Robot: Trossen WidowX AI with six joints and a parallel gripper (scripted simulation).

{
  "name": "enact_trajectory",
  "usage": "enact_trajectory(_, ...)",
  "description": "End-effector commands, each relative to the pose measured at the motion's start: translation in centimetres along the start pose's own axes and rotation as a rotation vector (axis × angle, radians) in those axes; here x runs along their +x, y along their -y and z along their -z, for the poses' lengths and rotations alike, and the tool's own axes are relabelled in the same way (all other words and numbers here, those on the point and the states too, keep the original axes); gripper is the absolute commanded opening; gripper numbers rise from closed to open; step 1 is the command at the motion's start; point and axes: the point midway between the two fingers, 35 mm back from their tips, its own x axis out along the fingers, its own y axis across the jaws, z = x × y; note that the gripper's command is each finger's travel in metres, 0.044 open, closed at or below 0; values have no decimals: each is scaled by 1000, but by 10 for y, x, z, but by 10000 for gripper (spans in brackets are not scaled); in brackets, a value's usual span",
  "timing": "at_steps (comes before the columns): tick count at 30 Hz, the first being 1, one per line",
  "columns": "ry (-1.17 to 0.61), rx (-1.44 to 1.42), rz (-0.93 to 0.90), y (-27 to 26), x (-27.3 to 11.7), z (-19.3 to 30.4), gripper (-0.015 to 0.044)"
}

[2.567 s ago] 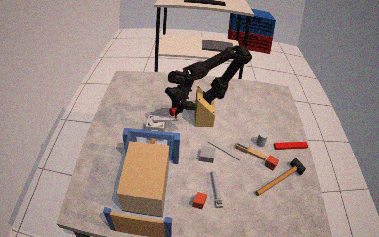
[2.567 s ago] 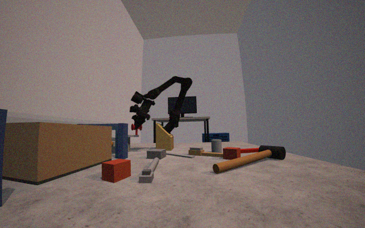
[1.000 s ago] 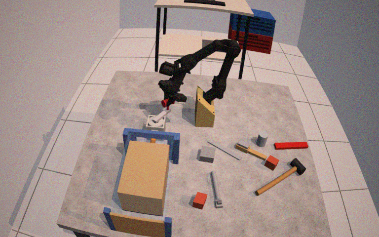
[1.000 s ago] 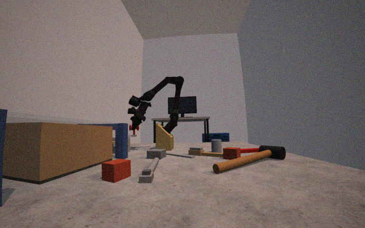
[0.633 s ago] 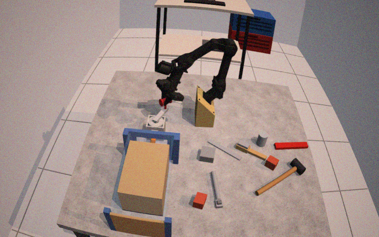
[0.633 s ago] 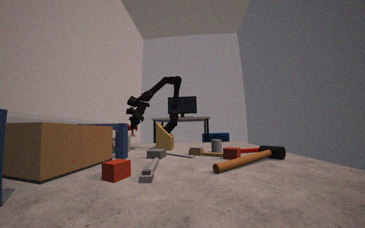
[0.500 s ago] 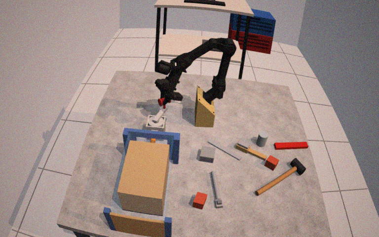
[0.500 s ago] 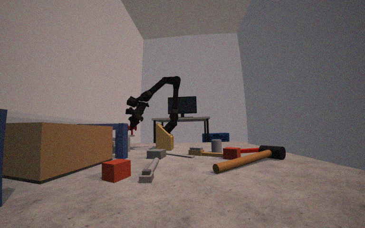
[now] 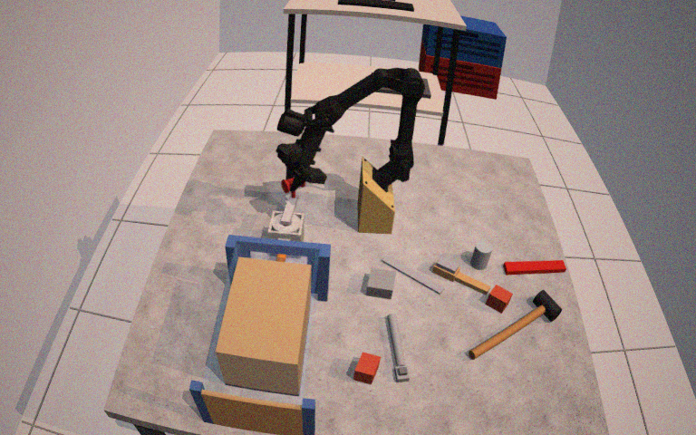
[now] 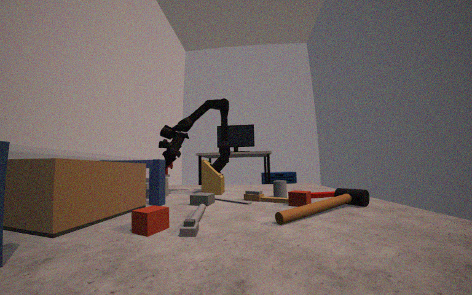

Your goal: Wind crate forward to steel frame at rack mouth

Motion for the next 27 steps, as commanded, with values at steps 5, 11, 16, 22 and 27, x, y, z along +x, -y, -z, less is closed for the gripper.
enact_trajectory(5, 3, -15, 1, 8, 7, -12, 0)
enact_trajectory(11, 5, -16, 2, 17, 15, -30, 0)
enact_trajectory(16, 6, -16, 2, 20, 19, -40, 0)
enact_trajectory(22, 7, -16, 2, 22, 22, -48, 0)
enact_trajectory(27, 8, -17, 2, 23, 26, -55, 0)
